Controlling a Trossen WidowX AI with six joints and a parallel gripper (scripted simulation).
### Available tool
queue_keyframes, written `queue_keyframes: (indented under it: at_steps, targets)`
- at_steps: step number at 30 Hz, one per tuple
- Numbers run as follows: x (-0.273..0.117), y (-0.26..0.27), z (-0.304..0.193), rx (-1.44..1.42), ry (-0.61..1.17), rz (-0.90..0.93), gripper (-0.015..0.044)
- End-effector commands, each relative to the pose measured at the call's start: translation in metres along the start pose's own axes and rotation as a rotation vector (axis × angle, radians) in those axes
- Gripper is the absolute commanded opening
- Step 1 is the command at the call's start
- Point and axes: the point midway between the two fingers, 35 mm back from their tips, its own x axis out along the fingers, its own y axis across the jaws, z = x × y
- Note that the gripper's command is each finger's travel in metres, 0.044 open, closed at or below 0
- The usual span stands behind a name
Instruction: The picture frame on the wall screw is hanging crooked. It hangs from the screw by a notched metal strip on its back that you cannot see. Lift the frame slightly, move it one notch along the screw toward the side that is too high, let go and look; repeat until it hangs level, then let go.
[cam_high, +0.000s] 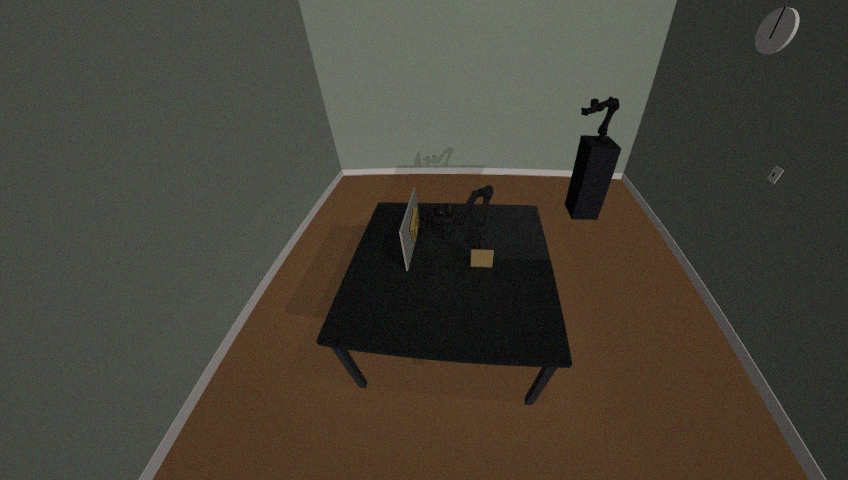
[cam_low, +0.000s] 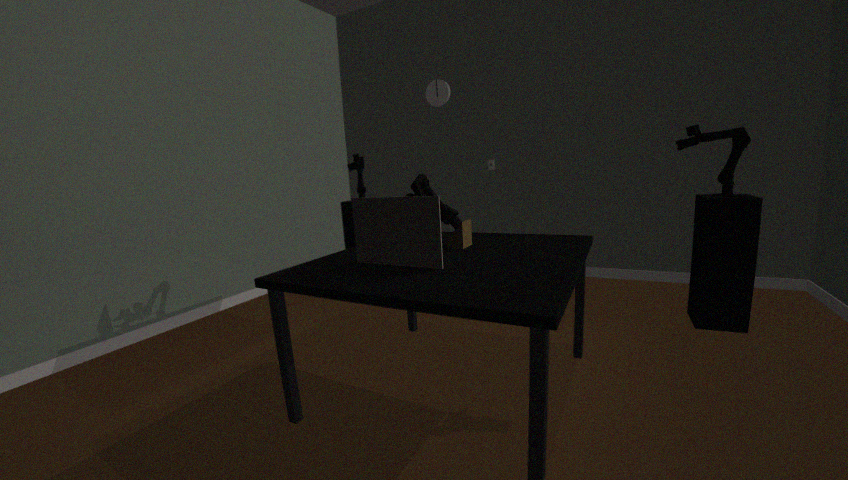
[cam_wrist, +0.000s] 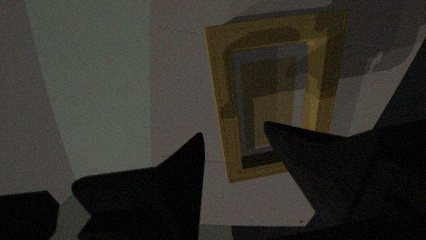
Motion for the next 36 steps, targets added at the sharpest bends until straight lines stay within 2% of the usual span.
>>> queue_keyframes:
  at_steps: [1, 36]
  targets:
    - [0.001, 0.0, 0.002, 0.005, -0.006, 0.0, 0.026]
    - [0.041, 0.001, 0.002, 0.005, -0.008, 0.001, 0.026]
